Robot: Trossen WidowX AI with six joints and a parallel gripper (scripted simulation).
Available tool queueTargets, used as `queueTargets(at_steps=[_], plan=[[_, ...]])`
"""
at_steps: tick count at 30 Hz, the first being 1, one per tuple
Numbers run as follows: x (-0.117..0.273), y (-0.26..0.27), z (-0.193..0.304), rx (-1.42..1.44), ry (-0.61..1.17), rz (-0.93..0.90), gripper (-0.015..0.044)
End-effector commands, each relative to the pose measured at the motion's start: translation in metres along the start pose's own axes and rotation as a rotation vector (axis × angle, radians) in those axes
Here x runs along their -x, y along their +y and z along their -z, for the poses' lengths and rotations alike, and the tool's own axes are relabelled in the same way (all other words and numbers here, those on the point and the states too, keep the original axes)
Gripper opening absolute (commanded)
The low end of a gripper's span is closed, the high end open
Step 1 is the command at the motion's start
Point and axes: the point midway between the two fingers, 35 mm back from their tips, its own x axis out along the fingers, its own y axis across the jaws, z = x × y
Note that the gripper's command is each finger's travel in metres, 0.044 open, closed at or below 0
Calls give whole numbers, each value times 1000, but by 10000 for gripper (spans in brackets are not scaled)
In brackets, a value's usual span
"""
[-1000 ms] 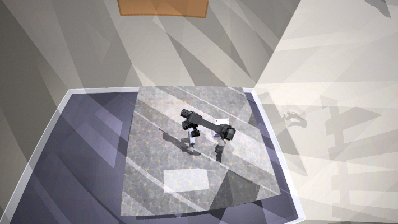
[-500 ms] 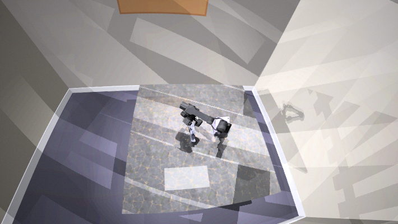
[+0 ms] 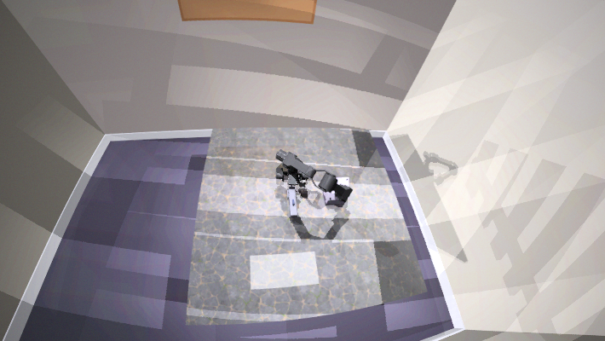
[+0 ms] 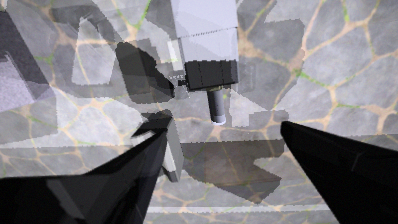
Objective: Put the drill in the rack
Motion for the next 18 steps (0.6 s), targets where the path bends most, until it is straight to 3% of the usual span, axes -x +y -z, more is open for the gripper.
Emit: queueTargets(at_steps=[1,18], plan=[[-4,2,6,50,2,-1,440],[-12,1,3,50,2,-1,440]])
